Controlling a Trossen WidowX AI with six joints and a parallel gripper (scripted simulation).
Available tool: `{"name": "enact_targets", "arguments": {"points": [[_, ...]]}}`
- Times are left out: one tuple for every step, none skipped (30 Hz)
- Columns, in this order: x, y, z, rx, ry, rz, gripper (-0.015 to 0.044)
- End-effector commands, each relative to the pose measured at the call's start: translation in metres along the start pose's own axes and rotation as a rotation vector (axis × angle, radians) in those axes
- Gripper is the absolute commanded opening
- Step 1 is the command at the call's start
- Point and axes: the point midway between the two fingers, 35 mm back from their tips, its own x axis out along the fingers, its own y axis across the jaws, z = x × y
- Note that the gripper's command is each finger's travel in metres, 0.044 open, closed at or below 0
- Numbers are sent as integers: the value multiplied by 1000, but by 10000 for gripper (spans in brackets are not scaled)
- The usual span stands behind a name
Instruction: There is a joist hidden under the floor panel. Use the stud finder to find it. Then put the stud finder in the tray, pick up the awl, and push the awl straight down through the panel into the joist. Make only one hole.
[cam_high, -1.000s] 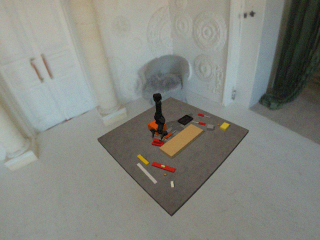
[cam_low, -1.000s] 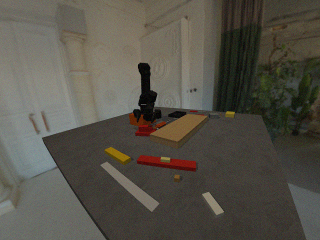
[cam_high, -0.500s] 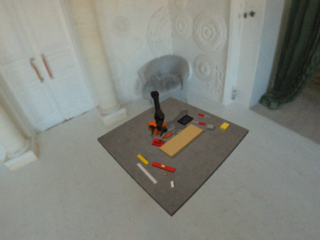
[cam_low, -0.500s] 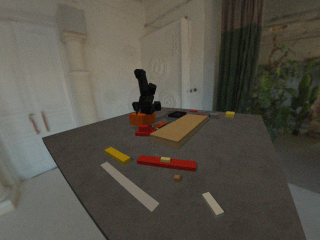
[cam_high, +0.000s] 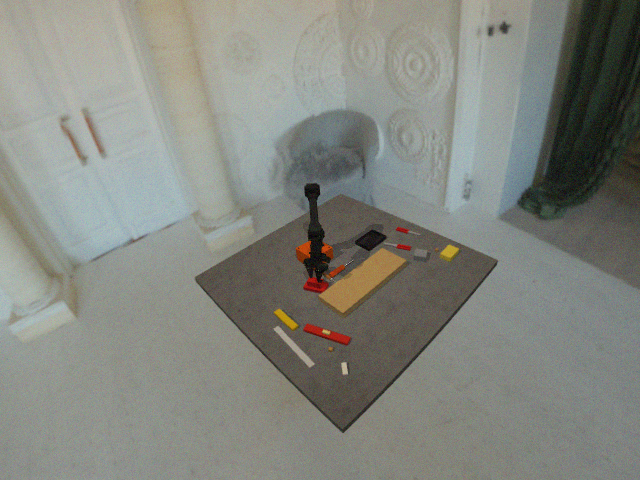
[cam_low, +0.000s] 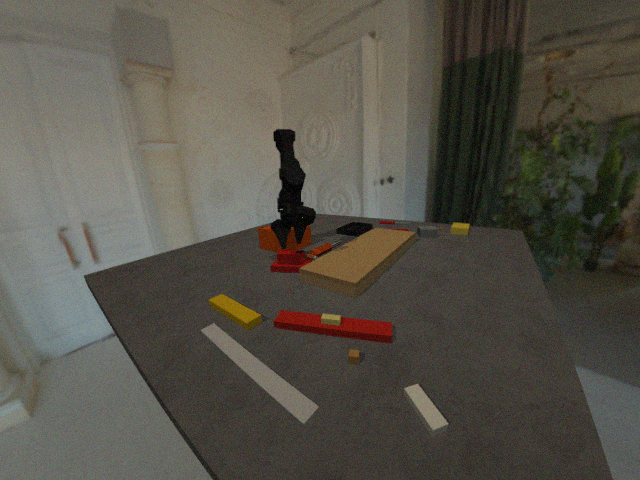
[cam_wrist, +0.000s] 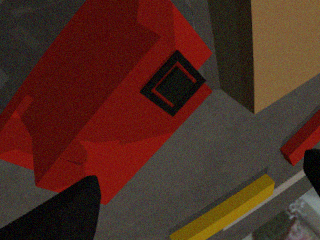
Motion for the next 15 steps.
{"name": "enact_targets", "arguments": {"points": [[4, 9, -2, 759, -359, 333, 440], [2, 10, -2, 826, -386, 368, 440], [2, 11, -3, 872, -404, 392, 440], [1, 11, -3, 903, -416, 409, 440], [1, 11, -3, 913, -420, 414, 440], [1, 11, -3, 913, -420, 414, 440], [1, 11, -3, 913, -420, 414, 440], [1, 11, -3, 913, -420, 414, 440], [1, 11, -3, 913, -420, 414, 440], [1, 11, -3, 913, -420, 414, 440], [1, 11, -3, 913, -420, 414, 440], [1, 11, -3, 913, -420, 414, 440], [1, 11, -3, 913, -420, 414, 440], [1, 11, -3, 913, -420, 414, 440], [1, 11, -3, 913, -420, 414, 440]]}}
